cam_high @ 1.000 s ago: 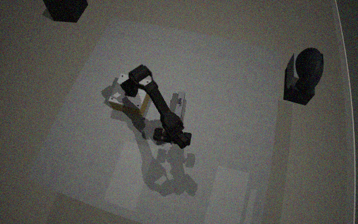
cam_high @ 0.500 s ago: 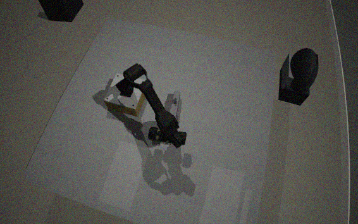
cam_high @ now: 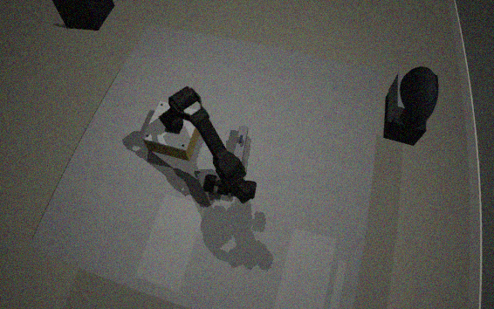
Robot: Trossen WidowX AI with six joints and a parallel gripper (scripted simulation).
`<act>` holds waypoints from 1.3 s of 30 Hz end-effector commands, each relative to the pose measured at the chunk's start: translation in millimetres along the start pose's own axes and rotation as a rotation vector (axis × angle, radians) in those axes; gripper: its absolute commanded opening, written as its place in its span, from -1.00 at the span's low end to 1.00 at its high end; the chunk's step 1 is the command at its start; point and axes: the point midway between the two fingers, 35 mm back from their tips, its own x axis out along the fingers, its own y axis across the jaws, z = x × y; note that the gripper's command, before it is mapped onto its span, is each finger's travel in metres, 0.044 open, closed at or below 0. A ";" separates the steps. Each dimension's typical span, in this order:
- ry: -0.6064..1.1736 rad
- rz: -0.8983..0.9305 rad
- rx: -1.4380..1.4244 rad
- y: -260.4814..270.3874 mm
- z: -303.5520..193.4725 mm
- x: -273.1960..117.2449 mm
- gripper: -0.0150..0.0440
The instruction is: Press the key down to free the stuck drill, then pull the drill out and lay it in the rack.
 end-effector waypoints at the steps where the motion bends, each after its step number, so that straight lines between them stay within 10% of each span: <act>1: 0.002 -0.004 -0.004 -0.3 0.1 -3.3 -0.49; 39: 0.001 -0.004 -0.004 1.7 2.6 -15.6 -0.49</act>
